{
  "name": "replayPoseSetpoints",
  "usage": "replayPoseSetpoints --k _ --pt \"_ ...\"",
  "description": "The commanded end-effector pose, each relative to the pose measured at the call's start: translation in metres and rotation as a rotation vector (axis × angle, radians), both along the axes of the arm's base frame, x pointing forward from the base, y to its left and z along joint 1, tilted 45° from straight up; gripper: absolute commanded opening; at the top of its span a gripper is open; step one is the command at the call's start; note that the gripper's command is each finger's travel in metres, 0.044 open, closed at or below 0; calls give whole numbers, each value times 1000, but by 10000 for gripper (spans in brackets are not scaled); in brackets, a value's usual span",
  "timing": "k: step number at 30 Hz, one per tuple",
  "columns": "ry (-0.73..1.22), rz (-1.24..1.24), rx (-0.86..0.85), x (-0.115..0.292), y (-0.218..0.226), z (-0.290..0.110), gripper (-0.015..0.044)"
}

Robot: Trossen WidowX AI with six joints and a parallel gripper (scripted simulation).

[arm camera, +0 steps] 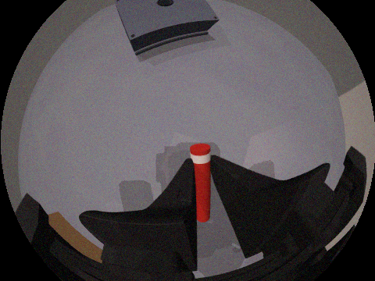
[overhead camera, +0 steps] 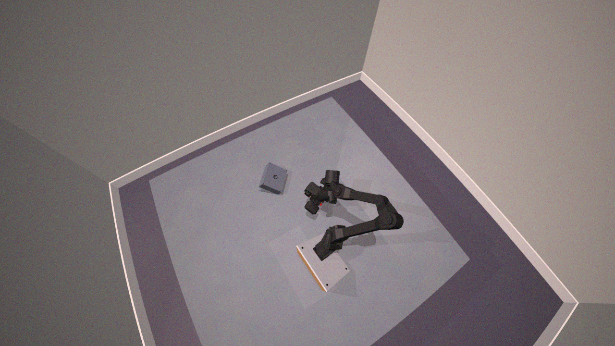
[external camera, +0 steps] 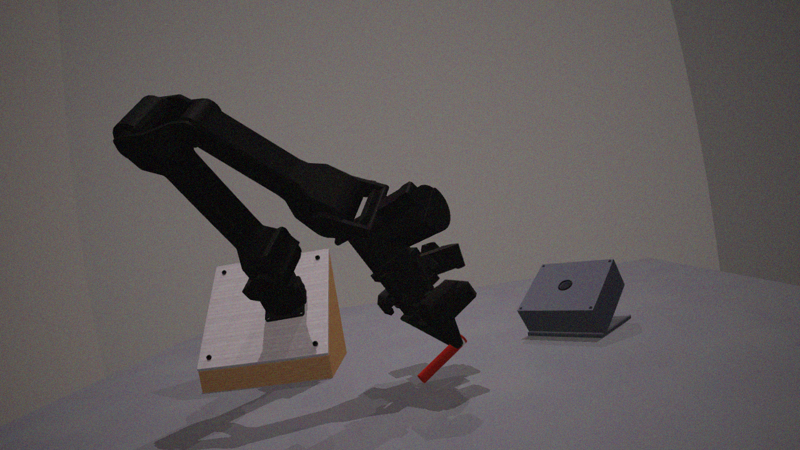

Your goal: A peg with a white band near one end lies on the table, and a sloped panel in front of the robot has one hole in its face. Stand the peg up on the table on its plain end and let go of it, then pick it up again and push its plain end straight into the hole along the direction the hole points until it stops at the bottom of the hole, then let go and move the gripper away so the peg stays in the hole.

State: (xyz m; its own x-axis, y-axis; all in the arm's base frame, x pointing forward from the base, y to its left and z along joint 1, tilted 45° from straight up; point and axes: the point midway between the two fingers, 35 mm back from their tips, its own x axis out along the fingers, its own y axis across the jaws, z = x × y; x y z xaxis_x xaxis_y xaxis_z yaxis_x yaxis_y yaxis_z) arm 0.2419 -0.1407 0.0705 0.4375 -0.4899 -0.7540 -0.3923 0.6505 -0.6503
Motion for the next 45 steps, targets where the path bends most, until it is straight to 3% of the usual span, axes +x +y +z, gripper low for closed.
replayPoseSetpoints --k 1,45 --pt "-37 33 13 -2 1 4 51" --pt "-282 283 160 -28 0 19 51"
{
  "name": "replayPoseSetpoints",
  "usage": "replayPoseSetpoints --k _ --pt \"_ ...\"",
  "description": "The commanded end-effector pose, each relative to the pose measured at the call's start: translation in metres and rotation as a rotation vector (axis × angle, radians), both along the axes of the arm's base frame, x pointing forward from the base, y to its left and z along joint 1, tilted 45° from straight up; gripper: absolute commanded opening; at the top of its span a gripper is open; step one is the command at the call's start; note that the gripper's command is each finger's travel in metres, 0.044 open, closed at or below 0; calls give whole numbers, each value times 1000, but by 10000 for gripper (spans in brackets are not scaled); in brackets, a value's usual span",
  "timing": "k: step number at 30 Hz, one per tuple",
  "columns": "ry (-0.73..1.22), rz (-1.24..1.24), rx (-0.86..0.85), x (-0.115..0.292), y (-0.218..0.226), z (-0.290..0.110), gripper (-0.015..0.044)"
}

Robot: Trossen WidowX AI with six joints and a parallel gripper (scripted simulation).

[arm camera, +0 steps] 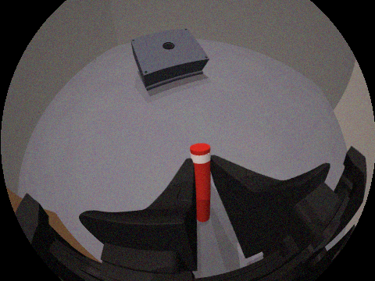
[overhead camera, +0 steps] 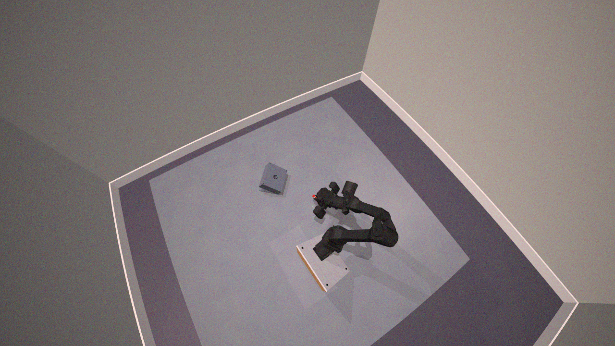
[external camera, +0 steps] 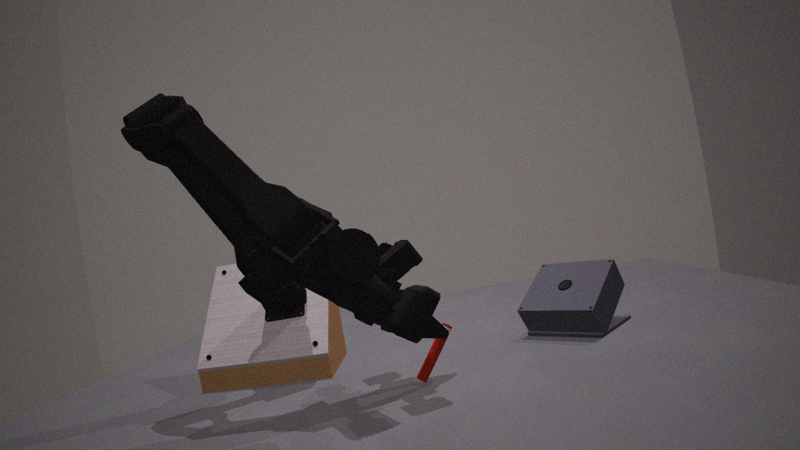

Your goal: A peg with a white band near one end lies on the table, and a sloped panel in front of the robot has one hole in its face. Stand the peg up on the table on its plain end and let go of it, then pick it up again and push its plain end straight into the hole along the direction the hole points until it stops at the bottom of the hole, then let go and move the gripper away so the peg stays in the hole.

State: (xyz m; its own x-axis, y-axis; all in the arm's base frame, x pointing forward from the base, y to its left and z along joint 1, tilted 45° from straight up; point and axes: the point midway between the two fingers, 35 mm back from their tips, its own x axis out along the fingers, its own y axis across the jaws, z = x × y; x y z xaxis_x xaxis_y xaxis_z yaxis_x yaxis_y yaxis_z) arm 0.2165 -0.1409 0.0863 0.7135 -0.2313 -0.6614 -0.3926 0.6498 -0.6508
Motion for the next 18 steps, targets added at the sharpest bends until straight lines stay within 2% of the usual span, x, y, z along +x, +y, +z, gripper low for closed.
replayPoseSetpoints --k 1,18 --pt "-34 32 10 -3 0 3 51" --pt "-128 129 67 -13 -2 7 51"
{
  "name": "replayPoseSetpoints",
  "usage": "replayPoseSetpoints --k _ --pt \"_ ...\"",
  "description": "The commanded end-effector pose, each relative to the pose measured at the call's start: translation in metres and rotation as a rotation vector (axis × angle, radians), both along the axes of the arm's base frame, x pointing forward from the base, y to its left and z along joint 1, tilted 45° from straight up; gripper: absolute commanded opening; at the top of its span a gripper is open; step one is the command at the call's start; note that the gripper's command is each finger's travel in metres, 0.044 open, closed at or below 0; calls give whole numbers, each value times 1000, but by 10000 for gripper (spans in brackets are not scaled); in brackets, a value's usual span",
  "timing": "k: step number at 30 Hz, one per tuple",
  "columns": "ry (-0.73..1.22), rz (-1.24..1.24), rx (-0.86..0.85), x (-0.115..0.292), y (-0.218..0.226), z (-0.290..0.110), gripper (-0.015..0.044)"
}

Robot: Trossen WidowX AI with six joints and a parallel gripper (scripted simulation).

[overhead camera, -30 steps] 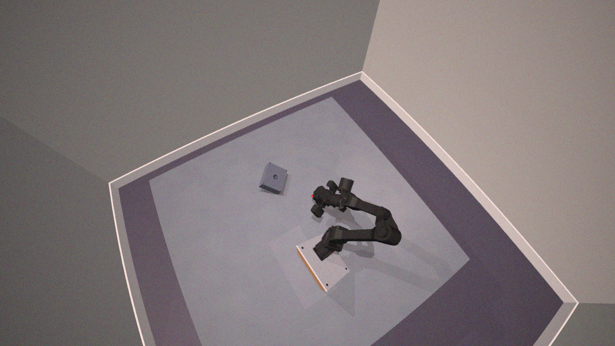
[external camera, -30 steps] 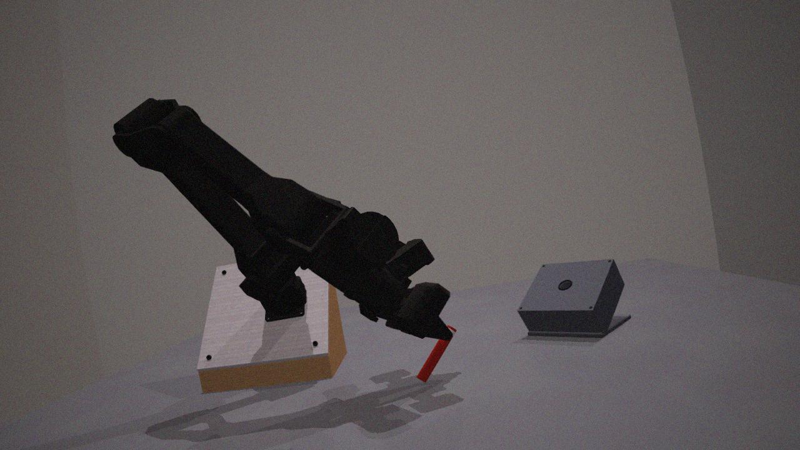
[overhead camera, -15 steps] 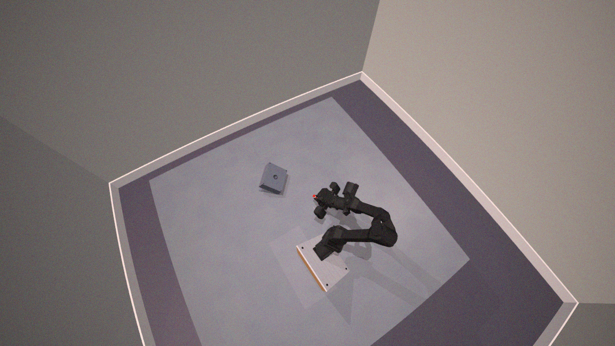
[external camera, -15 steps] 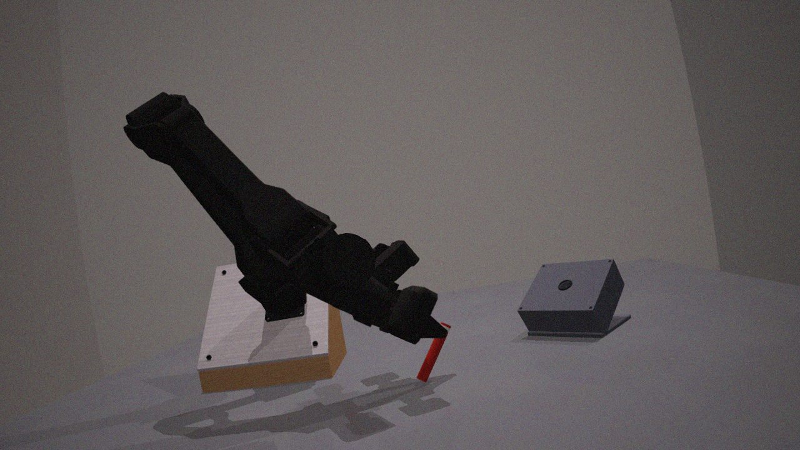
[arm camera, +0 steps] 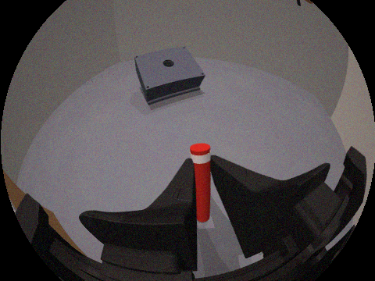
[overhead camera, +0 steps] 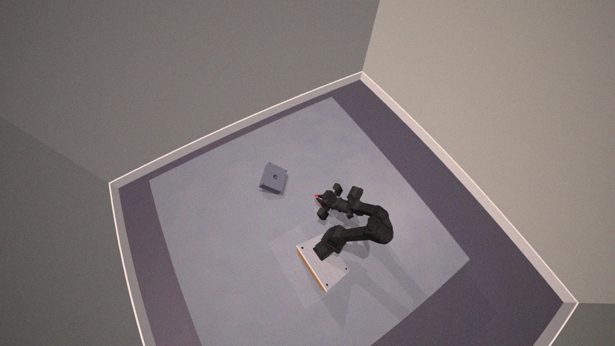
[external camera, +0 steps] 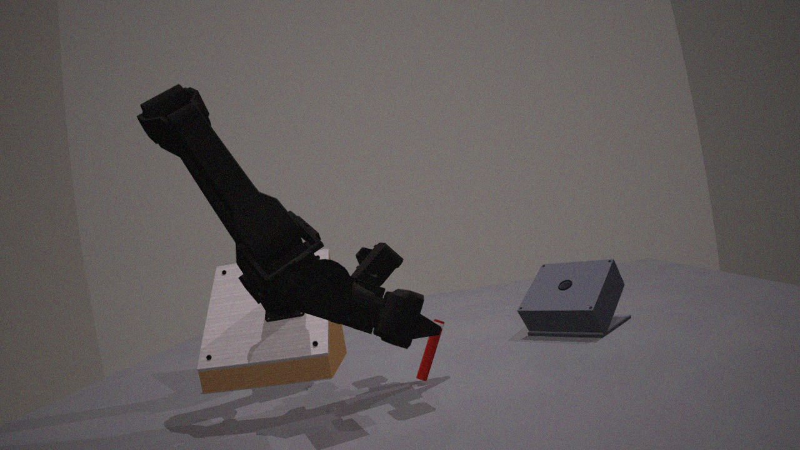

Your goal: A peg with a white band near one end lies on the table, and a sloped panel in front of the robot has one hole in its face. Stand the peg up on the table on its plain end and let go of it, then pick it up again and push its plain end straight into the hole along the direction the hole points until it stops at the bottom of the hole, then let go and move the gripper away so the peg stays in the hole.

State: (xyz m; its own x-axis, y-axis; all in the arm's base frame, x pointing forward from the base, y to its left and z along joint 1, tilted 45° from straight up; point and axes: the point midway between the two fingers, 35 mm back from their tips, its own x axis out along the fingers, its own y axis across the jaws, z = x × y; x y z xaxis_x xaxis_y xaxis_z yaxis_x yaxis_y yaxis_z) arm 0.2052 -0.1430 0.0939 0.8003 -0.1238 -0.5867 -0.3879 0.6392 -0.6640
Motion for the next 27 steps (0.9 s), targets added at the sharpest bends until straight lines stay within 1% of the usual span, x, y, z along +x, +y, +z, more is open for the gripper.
replayPoseSetpoints --k 1,27 --pt "-24 32 24 -3 0 -1 51" --pt "-166 182 112 -19 -6 2 51"
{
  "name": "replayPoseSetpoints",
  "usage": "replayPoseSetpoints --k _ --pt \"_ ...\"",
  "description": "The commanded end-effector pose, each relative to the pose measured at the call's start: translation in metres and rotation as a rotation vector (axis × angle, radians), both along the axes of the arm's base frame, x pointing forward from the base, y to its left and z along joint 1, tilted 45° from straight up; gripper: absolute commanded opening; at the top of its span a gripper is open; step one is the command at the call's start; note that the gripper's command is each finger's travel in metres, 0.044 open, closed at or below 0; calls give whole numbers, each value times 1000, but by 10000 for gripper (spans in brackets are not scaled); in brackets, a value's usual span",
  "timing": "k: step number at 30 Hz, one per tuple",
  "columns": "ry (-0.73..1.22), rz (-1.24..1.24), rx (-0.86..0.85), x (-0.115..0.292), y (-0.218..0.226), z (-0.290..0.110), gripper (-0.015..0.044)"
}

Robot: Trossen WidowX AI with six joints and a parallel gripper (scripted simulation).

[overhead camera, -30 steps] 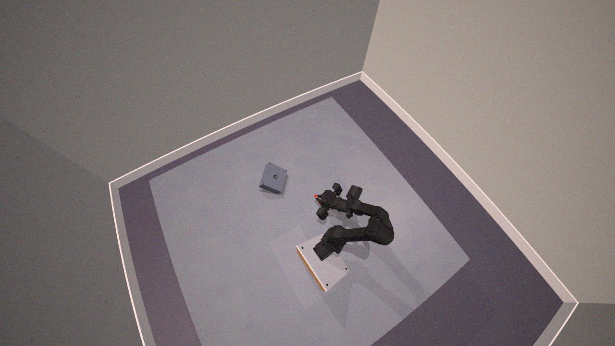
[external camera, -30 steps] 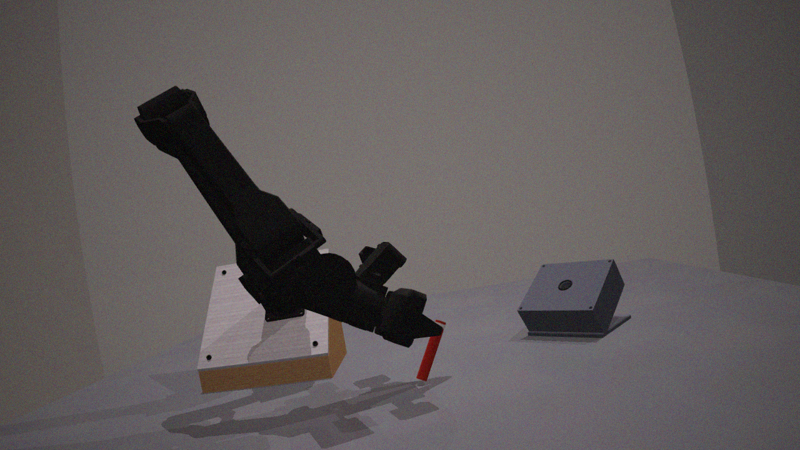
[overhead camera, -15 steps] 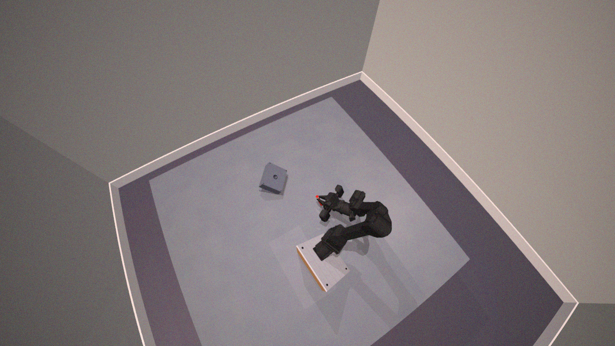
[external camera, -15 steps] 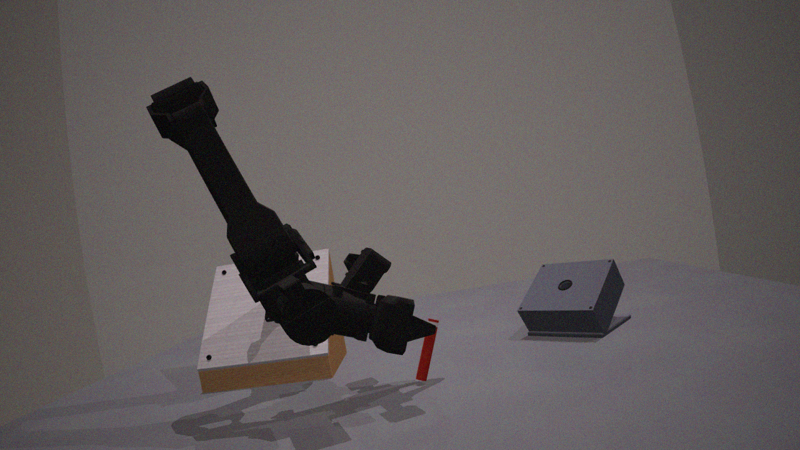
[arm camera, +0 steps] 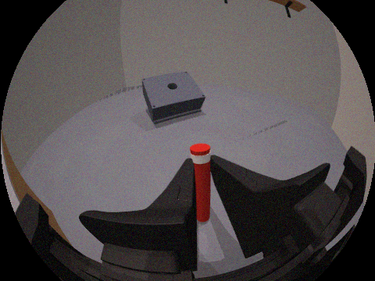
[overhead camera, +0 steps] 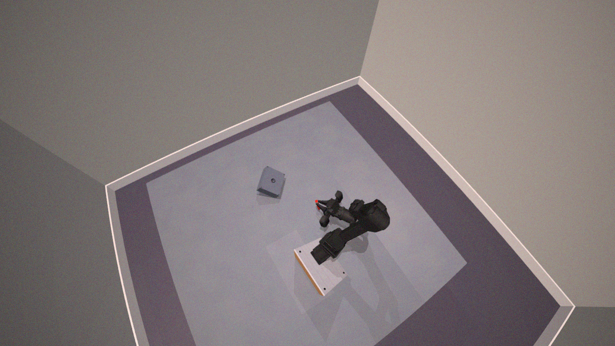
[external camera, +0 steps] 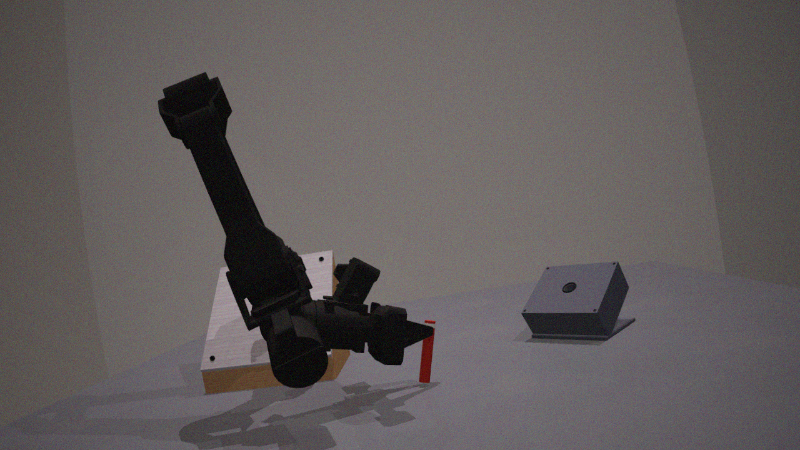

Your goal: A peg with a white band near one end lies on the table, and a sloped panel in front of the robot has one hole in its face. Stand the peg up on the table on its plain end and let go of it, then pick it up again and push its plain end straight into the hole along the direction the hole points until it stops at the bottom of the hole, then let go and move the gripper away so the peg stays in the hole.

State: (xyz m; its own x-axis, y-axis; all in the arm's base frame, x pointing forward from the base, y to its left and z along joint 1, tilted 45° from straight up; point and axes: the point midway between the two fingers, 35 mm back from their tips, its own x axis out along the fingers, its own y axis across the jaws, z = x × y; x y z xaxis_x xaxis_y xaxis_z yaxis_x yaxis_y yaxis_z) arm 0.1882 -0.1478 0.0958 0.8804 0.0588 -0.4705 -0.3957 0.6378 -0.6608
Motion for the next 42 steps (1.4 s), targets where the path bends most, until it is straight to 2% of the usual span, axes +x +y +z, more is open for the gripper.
replayPoseSetpoints --k 1,42 --pt "-30 29 24 -3 -1 0 51" --pt "-18 15 17 -9 -6 -1 51"
